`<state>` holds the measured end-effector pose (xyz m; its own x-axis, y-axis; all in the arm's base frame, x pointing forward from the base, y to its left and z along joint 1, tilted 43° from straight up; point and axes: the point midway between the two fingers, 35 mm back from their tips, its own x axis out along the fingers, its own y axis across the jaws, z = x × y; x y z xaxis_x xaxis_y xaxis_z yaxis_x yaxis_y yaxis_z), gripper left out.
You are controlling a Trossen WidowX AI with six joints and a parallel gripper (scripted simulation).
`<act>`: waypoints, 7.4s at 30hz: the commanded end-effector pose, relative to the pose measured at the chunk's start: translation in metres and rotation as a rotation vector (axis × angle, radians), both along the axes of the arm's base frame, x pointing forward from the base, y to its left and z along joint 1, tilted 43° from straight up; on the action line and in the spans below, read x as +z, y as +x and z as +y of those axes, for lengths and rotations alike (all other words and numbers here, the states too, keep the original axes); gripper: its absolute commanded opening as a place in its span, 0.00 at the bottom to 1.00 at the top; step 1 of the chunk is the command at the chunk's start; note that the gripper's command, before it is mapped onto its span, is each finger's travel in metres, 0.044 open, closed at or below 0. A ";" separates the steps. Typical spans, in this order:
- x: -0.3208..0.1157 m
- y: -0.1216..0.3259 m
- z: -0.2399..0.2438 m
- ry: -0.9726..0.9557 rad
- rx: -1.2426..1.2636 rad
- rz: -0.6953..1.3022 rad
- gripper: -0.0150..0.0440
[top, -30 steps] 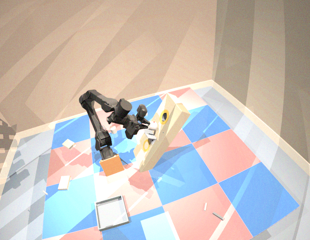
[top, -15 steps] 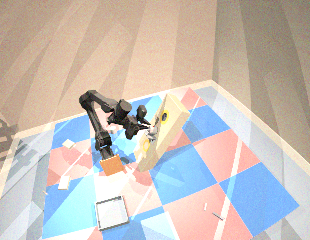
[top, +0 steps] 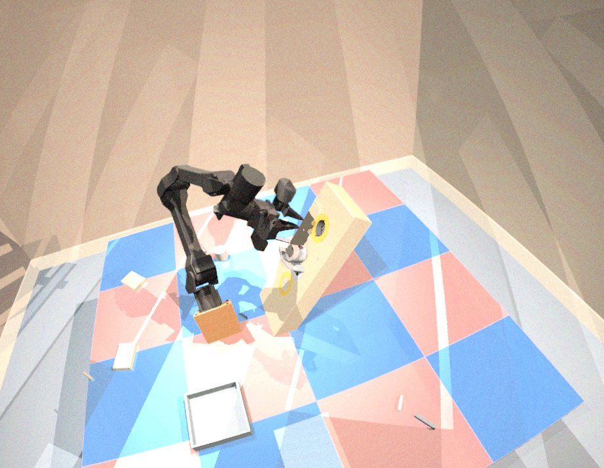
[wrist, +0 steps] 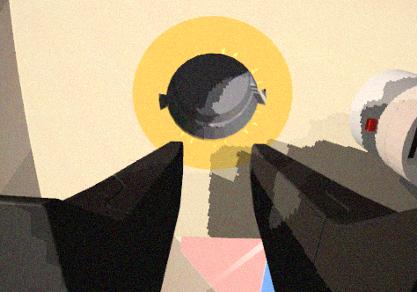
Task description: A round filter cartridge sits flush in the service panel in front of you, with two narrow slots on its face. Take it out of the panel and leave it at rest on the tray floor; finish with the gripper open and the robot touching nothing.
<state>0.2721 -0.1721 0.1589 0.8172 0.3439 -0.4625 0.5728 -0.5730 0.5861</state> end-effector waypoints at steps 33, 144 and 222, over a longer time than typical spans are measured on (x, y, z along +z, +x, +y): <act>-0.032 -0.041 0.033 -1.033 1.142 -0.473 0.77; -0.100 -0.081 -0.088 -0.881 1.057 -0.133 0.25; -0.348 -0.343 -0.004 -0.315 0.358 1.047 0.48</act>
